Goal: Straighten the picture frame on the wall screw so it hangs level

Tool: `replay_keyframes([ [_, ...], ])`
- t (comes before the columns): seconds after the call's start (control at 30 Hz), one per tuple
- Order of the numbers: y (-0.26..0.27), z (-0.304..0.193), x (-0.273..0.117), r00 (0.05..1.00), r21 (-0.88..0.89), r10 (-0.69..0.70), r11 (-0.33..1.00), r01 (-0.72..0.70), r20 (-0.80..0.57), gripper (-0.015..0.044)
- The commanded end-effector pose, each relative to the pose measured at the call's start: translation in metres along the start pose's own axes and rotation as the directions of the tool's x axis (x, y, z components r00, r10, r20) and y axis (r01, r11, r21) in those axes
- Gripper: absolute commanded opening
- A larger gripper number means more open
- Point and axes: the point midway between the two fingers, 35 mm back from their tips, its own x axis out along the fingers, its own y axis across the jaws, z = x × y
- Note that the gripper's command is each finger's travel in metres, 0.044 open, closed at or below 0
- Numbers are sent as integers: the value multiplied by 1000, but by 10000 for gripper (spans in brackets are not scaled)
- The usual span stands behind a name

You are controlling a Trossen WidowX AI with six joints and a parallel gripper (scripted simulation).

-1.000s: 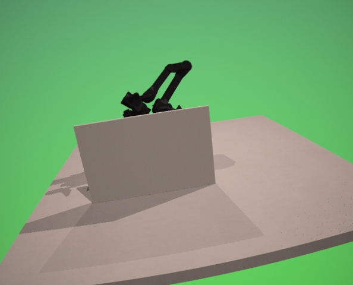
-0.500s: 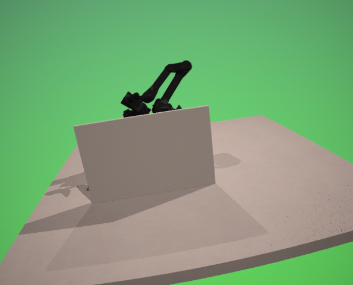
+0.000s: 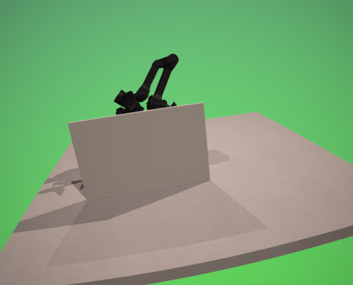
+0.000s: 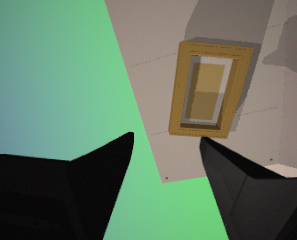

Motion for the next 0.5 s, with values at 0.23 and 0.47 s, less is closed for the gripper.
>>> replay_keyframes([
  [0.23,-21,12,38,1000,16,1,1000,-1,-3,260],
  [0.47,-33,4,61,1000,34,10,999,-10,0,260],
])
